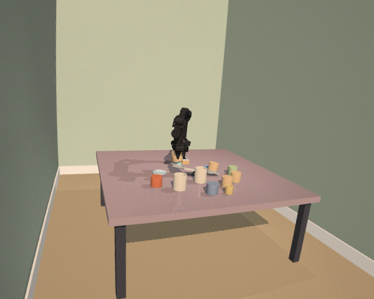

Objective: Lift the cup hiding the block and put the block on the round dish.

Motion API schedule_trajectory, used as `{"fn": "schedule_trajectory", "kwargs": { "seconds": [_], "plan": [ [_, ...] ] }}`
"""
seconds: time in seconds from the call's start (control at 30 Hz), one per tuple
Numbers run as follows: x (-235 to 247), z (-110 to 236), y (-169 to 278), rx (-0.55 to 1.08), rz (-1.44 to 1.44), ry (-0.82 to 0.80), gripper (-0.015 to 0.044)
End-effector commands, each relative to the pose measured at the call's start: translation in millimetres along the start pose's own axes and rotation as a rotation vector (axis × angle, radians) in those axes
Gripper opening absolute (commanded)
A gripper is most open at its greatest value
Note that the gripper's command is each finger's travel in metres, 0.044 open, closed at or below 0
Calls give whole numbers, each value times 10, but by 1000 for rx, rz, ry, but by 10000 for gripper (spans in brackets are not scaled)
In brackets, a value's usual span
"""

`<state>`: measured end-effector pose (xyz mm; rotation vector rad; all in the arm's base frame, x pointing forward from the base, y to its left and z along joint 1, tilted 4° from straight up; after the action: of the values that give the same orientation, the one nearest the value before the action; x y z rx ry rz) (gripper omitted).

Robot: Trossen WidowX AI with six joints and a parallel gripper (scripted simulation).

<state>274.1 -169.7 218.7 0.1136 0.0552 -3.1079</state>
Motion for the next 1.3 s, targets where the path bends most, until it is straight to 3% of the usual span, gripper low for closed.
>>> {"fn": "schedule_trajectory", "kwargs": {
  "seconds": [0.0,1.0,1.27],
  "plan": [
    [2,90,0,13,5,8,0],
    [60,475,-43,13,5,8,0],
    [51,401,-39,0,0,-1,0]
  ]
}}
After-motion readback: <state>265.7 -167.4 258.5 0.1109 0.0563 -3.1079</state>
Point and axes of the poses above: the point midway between the two fingers, 35 mm back from their tips, its own z axis back along the fingers, its own x axis across the jaws, y = z × x, the point moved 8 cm from there along z, back along the fingers, and after that the axes turned 13 degrees about z, right-handed, at the moved point
